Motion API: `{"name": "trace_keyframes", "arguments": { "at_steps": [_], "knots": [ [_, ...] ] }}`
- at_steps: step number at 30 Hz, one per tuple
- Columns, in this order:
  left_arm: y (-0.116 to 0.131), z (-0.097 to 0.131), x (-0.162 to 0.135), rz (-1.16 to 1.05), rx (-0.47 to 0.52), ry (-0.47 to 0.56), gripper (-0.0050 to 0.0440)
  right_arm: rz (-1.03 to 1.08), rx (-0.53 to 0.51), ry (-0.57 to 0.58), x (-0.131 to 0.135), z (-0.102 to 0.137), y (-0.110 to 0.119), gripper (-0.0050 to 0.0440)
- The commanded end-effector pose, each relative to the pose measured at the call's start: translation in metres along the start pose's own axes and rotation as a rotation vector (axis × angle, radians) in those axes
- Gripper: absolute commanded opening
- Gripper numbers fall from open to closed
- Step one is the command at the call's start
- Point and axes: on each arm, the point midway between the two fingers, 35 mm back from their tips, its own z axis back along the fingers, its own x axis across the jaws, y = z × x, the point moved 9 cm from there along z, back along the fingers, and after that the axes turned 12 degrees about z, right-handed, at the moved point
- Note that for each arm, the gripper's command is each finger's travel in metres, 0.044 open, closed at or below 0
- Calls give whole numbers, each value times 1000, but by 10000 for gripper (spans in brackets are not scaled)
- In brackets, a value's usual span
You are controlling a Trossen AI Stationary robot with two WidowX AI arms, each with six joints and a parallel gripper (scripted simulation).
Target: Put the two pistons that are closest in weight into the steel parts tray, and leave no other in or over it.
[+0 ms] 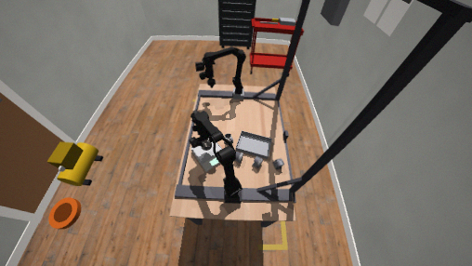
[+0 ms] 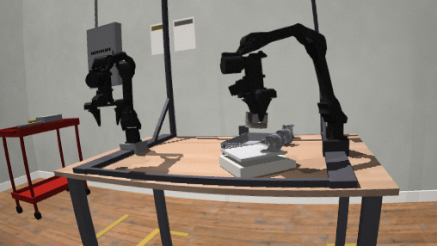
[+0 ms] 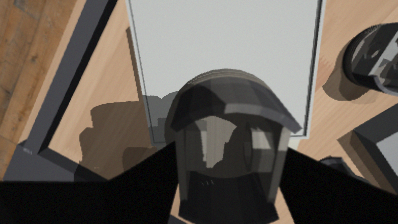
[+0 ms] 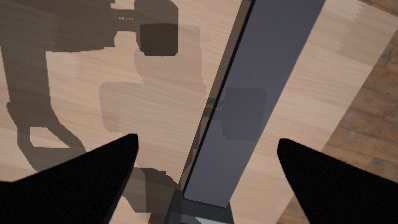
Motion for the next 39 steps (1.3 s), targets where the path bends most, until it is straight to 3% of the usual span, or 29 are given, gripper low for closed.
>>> {"name": "trace_keyframes", "arguments": {
  "at_steps": [1, 4, 39],
  "knots": [
    [-20, 15, -1, -1, -49, 5, 158, -1, -32, 4, -1, 8, -2, 400],
    [-31, 15, -2, 0, -49, 6, 158, -1, -32, 4, -1, 8, -2, 400],
    [-38, 14, 4, 799, 67, 60, 158, -1, -32, 4, -1, 8, -2, 400]
  ]
}}
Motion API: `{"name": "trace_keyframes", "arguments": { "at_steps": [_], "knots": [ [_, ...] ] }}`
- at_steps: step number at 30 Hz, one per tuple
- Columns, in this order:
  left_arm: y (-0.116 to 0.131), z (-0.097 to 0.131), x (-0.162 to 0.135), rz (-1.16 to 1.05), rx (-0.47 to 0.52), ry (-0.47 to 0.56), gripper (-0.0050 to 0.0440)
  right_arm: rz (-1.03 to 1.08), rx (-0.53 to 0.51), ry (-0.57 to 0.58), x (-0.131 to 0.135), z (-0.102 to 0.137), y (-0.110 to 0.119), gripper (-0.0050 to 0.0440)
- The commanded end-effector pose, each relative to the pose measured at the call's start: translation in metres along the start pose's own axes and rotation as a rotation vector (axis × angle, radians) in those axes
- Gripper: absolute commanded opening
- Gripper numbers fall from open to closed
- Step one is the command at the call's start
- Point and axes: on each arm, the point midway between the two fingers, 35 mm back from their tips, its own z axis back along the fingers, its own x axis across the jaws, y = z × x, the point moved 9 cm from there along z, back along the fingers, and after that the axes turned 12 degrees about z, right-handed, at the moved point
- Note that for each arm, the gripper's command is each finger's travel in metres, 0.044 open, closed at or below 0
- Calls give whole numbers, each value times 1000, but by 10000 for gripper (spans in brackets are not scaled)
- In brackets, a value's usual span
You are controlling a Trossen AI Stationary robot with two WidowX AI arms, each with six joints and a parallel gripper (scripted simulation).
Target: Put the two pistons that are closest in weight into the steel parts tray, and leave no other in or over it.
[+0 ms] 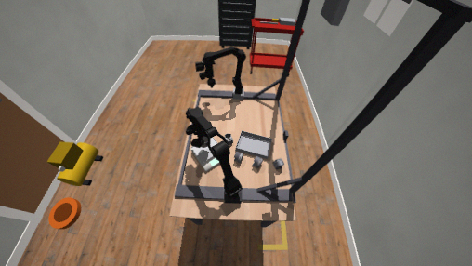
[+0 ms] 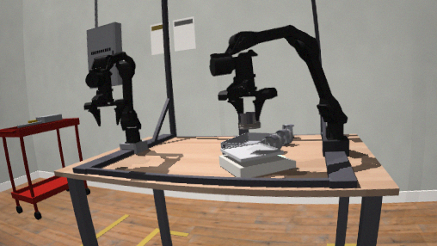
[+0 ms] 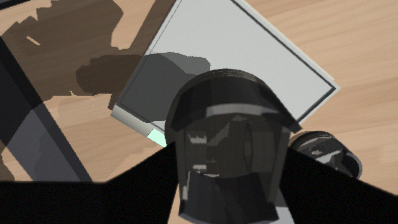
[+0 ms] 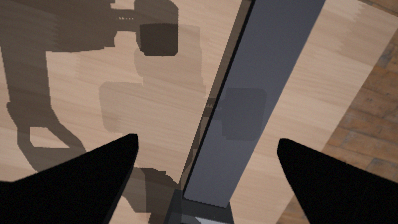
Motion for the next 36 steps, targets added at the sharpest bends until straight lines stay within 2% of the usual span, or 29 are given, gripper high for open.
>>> {"name": "trace_keyframes", "arguments": {
  "at_steps": [1, 8, 36],
  "knots": [
    [-2, 13, 1, 115, -6, 39, 158, -1, -32, 4, -1, 8, -2, 400],
    [-4, 13, 2, 299, 21, 50, 158, -1, -32, 4, -1, 8, -2, 400],
    [1, -24, 3, 306, 18, 56, 158, -1, -32, 4, -1, 8, -2, 400]
  ]
}}
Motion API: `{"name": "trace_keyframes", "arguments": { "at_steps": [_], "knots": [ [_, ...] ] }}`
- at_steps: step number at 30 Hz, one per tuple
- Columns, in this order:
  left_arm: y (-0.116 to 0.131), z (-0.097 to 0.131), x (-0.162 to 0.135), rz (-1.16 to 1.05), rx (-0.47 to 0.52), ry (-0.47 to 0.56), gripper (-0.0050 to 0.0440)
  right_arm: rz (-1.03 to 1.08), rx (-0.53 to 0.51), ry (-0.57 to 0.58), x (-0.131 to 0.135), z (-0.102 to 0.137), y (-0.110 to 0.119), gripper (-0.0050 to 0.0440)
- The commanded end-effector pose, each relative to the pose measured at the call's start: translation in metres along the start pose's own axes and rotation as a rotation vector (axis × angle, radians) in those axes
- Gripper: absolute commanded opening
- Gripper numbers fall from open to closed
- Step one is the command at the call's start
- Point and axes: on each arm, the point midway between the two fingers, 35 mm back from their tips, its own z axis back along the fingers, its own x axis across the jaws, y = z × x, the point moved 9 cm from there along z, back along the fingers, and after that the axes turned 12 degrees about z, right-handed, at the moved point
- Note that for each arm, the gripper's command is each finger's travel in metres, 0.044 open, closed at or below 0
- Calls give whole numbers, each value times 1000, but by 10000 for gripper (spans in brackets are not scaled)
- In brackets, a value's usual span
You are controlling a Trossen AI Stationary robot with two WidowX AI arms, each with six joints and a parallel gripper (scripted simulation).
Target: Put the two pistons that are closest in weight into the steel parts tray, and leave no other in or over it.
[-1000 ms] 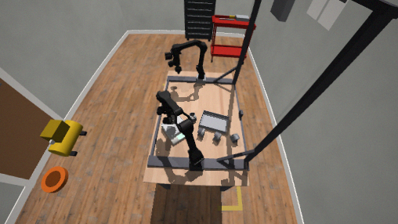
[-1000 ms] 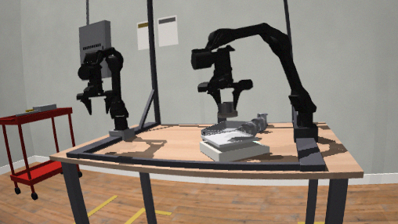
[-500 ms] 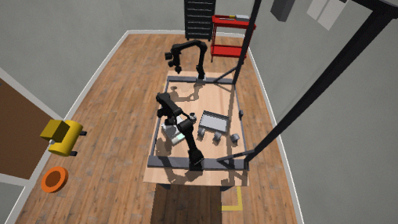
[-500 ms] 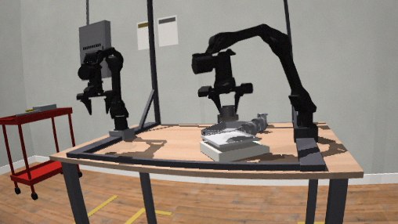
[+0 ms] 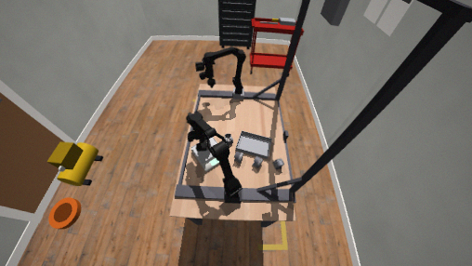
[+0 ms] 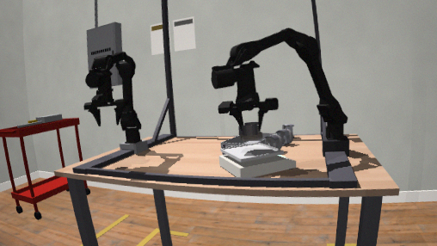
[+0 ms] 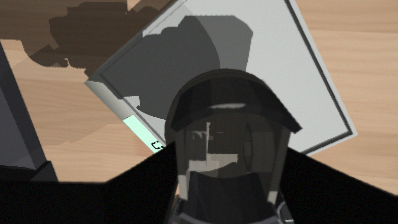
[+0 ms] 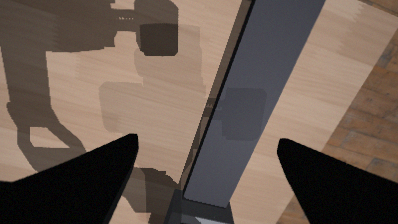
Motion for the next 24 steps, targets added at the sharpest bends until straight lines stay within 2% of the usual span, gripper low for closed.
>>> {"name": "trace_keyframes", "arguments": {
  "at_steps": [1, 24],
  "knots": [
    [5, 11, 2, -9, -17, 57, 158, -1, -32, 4, -1, 8, -2, 400],
    [3, -30, -2, -6, -8, 36, 158, -1, -32, 4, -1, 8, -2, 400]
  ]
}}
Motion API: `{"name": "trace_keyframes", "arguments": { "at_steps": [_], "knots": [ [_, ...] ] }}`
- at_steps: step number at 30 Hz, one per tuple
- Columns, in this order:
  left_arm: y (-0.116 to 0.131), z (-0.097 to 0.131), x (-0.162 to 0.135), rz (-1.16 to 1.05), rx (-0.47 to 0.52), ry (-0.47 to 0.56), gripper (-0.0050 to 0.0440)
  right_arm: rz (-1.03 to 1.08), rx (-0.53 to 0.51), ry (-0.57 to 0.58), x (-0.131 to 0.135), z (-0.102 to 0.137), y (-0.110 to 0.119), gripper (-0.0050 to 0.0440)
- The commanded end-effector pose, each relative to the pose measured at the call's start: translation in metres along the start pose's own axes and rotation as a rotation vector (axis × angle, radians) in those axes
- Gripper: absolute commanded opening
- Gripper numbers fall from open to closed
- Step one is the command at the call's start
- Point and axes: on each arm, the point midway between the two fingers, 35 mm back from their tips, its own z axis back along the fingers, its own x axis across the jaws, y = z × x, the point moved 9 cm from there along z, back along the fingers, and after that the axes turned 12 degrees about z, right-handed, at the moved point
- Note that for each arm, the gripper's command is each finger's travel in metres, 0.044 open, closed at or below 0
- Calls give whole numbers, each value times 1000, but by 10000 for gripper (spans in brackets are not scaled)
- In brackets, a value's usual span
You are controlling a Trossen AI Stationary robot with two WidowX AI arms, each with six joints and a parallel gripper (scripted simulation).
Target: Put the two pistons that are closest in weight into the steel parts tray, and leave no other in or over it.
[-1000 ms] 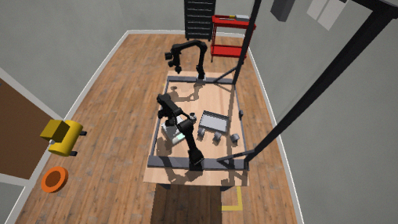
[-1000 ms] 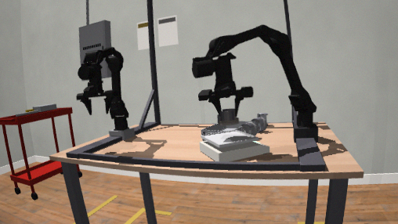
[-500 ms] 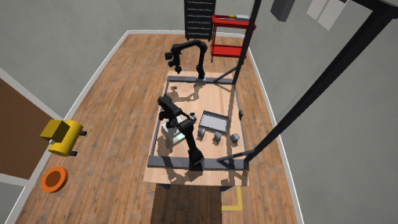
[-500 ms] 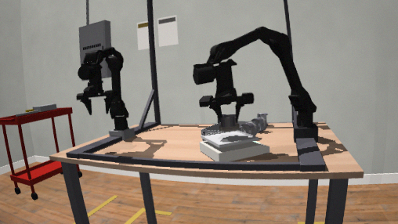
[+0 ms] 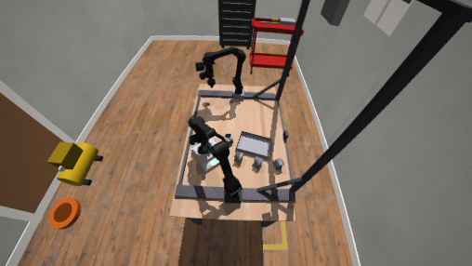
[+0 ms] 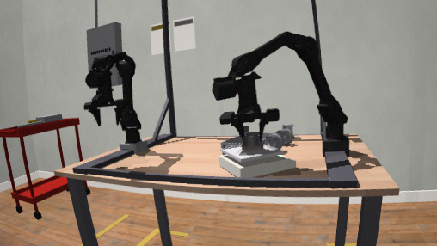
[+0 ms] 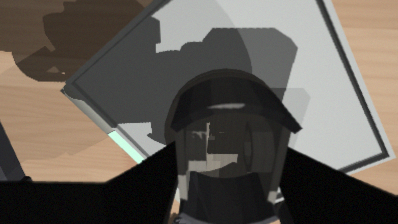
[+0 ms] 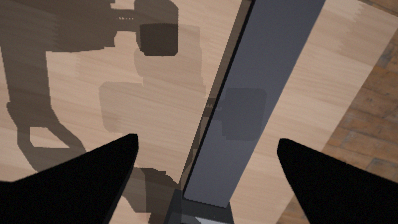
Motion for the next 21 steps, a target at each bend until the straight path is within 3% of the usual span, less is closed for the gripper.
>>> {"name": "trace_keyframes", "arguments": {
  "at_steps": [1, 21],
  "knots": [
    [3, 5, -2, -5, -8, 34, 158, -1, -32, 4, -1, 8, -2, 400],
    [2, 3, -3, -6, -11, 42, 158, -1, -32, 4, -1, 8, -2, 400]
  ]
}}
